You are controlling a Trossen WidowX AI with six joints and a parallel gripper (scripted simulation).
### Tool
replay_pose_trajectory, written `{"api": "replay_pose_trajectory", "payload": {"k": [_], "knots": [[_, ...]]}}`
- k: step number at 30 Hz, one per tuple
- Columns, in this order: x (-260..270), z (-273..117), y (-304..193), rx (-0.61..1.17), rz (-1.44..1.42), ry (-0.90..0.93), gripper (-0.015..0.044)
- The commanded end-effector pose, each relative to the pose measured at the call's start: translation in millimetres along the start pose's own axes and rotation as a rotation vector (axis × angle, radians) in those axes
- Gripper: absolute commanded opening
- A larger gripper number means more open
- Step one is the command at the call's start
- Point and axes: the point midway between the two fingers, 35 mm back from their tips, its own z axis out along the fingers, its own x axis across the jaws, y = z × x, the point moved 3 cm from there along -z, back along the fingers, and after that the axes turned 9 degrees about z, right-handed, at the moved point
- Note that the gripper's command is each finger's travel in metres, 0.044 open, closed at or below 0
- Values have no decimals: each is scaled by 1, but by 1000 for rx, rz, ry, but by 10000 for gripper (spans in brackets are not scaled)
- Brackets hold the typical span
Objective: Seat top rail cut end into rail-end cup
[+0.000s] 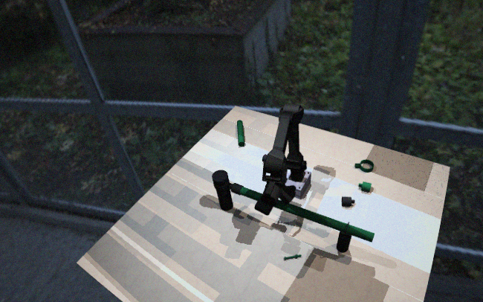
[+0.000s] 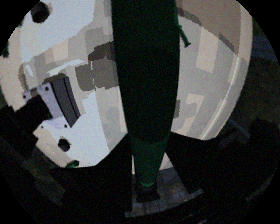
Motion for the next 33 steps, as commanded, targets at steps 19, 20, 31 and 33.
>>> {"api": "replay_pose_trajectory", "payload": {"k": [19, 20, 31, 33], "knots": [[-2, 1, -10, 10, 1, -5, 0], [-3, 1, -11, 10, 1, -5, 0], [-3, 1, -15, 10, 1, -5, 0], [-3, 1, -16, 10, 1, -5, 0]]}}
